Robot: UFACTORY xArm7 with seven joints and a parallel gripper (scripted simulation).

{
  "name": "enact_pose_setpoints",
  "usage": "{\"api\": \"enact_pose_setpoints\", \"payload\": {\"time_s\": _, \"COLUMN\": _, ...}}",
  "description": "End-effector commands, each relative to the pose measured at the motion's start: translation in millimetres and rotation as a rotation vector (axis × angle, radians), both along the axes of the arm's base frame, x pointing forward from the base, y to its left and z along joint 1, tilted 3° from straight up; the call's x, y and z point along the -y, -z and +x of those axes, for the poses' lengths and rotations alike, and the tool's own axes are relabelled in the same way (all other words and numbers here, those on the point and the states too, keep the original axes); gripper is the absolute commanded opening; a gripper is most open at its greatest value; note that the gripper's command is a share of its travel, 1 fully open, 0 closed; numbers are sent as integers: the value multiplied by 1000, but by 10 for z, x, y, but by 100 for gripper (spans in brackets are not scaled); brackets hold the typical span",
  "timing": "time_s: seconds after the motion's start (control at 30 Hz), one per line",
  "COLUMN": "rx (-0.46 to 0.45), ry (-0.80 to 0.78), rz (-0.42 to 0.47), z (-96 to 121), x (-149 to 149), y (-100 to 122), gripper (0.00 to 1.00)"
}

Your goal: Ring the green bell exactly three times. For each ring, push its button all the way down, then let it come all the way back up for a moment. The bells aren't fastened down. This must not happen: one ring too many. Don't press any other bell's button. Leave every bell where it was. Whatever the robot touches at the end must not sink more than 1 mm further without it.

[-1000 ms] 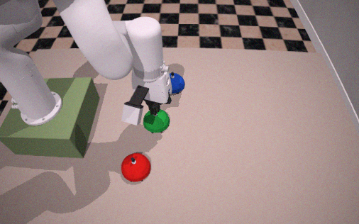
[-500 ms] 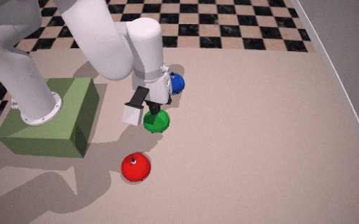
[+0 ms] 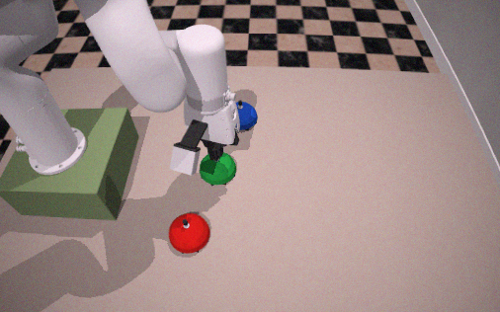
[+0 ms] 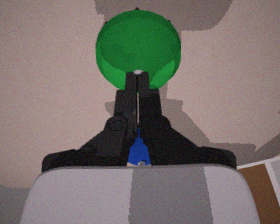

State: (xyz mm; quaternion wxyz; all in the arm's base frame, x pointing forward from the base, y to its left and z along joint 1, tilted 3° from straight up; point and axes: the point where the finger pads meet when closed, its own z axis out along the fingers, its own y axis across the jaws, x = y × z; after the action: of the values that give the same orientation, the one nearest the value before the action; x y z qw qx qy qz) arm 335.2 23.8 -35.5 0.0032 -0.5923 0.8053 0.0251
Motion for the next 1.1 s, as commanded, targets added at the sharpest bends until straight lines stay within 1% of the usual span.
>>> {"api": "enact_pose_setpoints", "payload": {"time_s": 0.0, "rx": 0, "ry": 1, "rz": 1, "z": 4, "x": 0, "y": 4, "gripper": 0}}
{"api": "enact_pose_setpoints", "payload": {"time_s": 0.2, "rx": 0, "ry": 1, "rz": 1, "z": 5, "x": 1, "y": -12, "gripper": 0}}
{"api": "enact_pose_setpoints", "payload": {"time_s": 0.47, "rx": 0, "ry": 1, "rz": 1, "z": 6, "x": 5, "y": -96, "gripper": 0}}
{"api": "enact_pose_setpoints", "payload": {"time_s": 0.97, "rx": 0, "ry": 1, "rz": 1, "z": 16, "x": 22, "y": -469, "gripper": 0}}
{"api": "enact_pose_setpoints", "payload": {"time_s": 1.07, "rx": 0, "ry": 1, "rz": 1, "z": 16, "x": 23, "y": -493, "gripper": 0}}
